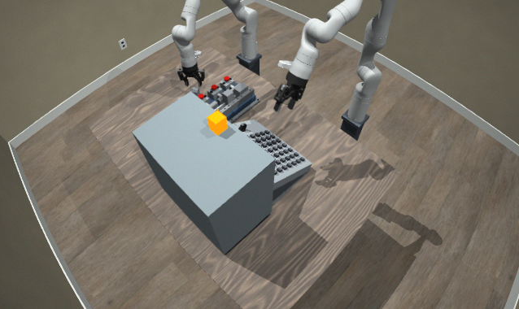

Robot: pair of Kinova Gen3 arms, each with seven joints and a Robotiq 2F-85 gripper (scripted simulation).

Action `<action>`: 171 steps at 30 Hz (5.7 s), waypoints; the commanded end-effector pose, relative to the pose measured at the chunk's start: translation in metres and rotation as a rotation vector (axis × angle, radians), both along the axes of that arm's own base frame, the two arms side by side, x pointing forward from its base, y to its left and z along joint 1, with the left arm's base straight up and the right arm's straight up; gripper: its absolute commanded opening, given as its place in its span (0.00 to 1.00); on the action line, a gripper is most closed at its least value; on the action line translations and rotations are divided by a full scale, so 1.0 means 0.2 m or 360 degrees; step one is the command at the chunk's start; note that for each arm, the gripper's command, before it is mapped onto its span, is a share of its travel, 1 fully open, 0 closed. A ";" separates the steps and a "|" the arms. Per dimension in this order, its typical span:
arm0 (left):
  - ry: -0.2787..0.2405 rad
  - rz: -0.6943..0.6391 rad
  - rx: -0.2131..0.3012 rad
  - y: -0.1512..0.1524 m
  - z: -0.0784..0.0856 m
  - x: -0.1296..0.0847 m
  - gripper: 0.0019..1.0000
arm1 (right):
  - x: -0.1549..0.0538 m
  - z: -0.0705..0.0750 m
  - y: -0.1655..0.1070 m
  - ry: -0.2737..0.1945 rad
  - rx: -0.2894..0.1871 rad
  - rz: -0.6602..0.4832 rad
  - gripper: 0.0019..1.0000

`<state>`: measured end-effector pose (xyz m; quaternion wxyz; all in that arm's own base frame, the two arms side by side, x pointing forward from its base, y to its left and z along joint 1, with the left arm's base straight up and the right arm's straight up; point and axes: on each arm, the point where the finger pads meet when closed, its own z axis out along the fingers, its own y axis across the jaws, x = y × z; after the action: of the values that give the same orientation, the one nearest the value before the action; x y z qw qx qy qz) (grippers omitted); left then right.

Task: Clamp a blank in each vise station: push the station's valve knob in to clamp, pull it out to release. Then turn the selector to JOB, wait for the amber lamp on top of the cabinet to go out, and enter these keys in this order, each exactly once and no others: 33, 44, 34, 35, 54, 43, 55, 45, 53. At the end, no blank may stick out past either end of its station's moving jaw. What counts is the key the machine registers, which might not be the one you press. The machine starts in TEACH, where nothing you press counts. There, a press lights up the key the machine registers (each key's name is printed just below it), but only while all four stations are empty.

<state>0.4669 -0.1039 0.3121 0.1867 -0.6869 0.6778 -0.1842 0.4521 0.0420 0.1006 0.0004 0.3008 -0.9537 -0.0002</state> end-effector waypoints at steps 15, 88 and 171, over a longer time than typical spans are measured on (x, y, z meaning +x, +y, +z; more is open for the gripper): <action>-0.0003 0.0000 -0.0001 0.00 0.00 0.00 1.00 | 0.00 -0.10 0.00 -0.0004 0.0000 0.0000 0.70; -0.0003 0.0000 -0.0001 0.00 0.00 0.00 1.00 | 0.00 0.65 0.00 -0.0004 0.0000 0.0000 0.10; -0.0003 0.0000 -0.0001 0.00 0.00 0.00 1.00 | 0.19 0.65 1.03 -0.0003 0.0002 -0.1001 0.10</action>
<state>0.4669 -0.1039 0.3121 0.1867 -0.6869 0.6778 -0.1842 0.4901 0.2481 0.2293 0.0002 -0.0089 -1.0000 0.0001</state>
